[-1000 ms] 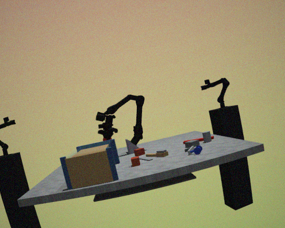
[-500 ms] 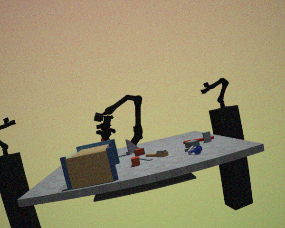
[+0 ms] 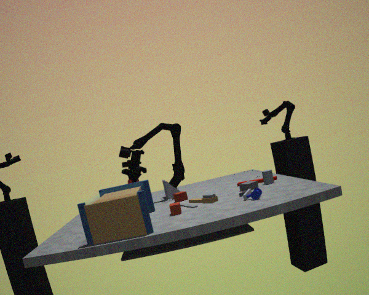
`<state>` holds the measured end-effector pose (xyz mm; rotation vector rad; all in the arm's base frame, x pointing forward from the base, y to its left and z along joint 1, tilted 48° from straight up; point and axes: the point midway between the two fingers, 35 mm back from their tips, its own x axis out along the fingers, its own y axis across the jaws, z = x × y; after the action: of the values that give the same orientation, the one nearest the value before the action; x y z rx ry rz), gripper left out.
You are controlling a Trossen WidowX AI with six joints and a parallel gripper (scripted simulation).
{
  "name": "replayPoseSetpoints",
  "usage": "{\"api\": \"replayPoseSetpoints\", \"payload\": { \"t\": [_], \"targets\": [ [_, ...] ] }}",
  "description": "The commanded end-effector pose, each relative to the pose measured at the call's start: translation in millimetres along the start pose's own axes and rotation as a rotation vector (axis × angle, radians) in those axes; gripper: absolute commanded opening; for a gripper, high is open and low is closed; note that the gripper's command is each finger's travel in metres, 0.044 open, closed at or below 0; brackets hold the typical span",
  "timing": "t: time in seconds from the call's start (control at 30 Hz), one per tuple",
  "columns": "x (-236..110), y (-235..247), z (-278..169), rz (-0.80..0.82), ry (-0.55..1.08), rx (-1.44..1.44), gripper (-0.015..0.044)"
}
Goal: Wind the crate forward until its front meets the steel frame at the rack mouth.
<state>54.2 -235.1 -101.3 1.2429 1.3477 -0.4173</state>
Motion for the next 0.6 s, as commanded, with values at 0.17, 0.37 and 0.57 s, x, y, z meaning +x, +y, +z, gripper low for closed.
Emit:
{"api": "replayPoseSetpoints", "payload": {
  "t": [0.17, 0.37, 0.57],
  "targets": [
    [5, -11, 7, -0.009, 0.005, -0.006, 0.0000],
    [7, -17, 12, -0.010, 0.005, -0.006, 0.0000],
    [9, -22, 17, -0.010, 0.005, -0.006, 0.0000]
  ]
}}
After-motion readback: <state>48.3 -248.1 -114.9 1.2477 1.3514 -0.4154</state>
